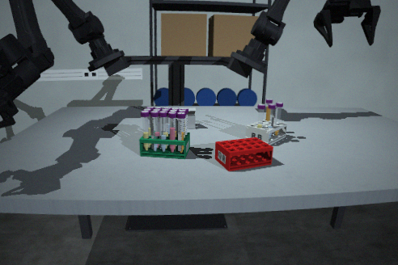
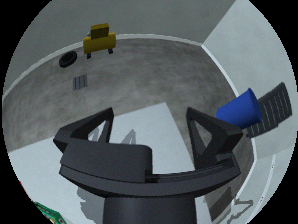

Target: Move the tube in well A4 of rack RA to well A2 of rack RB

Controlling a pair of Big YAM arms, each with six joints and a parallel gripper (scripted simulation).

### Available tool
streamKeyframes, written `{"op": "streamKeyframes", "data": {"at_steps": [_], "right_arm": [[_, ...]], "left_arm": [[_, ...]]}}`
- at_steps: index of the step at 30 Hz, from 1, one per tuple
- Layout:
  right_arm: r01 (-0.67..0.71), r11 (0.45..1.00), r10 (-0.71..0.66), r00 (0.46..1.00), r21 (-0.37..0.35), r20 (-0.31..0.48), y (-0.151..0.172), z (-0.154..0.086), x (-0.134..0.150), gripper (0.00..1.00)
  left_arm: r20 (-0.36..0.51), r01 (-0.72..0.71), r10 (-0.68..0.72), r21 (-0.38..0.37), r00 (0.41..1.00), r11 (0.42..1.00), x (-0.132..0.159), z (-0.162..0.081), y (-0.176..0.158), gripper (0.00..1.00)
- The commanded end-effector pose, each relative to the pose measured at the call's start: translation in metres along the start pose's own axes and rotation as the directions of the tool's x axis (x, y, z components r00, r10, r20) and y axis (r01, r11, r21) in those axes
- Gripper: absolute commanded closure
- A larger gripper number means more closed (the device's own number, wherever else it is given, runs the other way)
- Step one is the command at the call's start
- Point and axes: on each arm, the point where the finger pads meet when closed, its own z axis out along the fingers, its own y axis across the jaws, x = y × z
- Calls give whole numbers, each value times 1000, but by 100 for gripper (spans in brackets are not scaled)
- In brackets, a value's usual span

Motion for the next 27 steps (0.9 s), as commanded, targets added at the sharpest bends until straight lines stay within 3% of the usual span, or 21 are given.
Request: {"op": "streamKeyframes", "data": {"at_steps": [1, 17, 18, 20, 22, 27], "right_arm": [[-5, 1000, 5, 1000, 2, 9, -1, 0, -6, 0], [-5, 1000, 5, 1000, 2, 9, -1, 0, -6, 0], [-18, 999, 19, 1000, -35, 11, -3, -6, -18, 70], [-17, 996, 18, 1000, -82, 13, 6, -15, -30, 70], [-34, 997, 36, 999, -63, 34, 4, -13, -54, 70], [-39, 997, 41, 998, -62, 37, 9, -25, -78, 70]], "left_arm": [[10, 2, -2, -3, 1000, 1000, -4, -3, 2, 0], [10, 2, -2, -3, 1000, 1000, -4, -3, 2, 0], [31, 13, -13, -11, 999, 1000, -15, -8, 8, 70], [31, 13, -13, -11, 999, 1000, -15, -8, 8, 70], [31, 13, -13, -11, 999, 1000, -15, -8, 8, 70], [31, 13, -13, -11, 999, 1000, -15, -8, 8, 70]]}}
